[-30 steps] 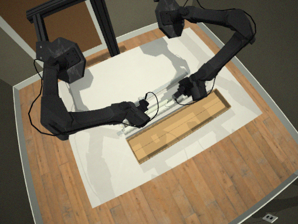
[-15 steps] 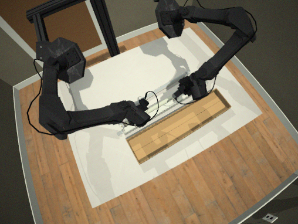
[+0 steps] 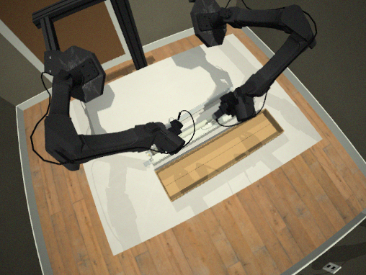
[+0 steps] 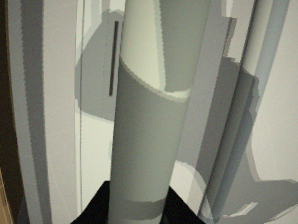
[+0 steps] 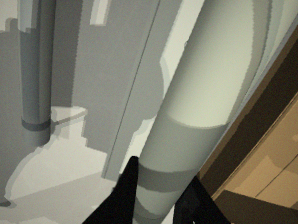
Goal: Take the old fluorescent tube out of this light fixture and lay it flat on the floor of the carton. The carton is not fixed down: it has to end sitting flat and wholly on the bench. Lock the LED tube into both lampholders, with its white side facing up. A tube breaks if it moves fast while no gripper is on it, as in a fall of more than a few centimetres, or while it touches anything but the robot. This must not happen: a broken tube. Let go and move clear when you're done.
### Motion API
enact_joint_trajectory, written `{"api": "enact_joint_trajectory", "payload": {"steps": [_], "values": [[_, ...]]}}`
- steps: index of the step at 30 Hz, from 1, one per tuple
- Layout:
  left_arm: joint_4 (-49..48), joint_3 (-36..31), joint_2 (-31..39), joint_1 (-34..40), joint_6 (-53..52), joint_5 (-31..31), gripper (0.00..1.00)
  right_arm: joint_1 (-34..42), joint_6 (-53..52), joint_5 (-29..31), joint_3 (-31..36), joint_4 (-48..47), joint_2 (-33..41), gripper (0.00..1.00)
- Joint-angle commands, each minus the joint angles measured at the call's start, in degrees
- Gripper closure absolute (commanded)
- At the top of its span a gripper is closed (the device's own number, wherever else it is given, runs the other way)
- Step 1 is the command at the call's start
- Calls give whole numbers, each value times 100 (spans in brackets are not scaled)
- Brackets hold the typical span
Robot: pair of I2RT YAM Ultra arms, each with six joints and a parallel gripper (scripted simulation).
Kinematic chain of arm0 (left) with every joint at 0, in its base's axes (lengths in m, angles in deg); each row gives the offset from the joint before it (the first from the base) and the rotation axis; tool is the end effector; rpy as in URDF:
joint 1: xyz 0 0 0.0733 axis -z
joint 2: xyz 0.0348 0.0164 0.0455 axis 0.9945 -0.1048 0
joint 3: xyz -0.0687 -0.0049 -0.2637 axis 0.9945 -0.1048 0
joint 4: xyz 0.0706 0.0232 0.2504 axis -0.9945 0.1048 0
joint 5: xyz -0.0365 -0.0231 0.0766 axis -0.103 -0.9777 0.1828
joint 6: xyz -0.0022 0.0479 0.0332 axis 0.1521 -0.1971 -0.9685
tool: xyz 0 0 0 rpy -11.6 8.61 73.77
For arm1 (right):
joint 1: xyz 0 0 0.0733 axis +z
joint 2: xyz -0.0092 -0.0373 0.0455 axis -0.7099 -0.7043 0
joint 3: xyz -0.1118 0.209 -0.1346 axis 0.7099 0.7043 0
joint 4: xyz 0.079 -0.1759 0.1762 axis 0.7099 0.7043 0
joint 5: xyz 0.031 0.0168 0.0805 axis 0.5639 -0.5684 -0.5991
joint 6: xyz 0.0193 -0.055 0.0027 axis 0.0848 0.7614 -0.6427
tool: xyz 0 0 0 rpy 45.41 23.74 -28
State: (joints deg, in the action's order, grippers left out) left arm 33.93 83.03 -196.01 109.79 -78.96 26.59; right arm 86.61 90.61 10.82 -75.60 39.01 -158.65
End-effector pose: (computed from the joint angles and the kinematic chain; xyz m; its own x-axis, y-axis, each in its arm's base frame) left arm 0.3378 -0.1345 0.1469 -0.1671 0.9129 0.3723 0.8272 -0.0757 0.5568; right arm 0.3309 0.2517 0.0768 0.0048 -0.8474 0.5309 -0.7423 -0.3588 -0.5659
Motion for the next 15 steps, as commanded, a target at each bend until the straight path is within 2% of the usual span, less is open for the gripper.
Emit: {"api": "enact_joint_trajectory", "payload": {"steps": [1,15], "values": [[152,-58,182,199,60,-52,89,191,-111,22,-3,194,106,89],[274,-57,308,300,74,-31,89,296,-210,-38,-10,333,256,89]]}}
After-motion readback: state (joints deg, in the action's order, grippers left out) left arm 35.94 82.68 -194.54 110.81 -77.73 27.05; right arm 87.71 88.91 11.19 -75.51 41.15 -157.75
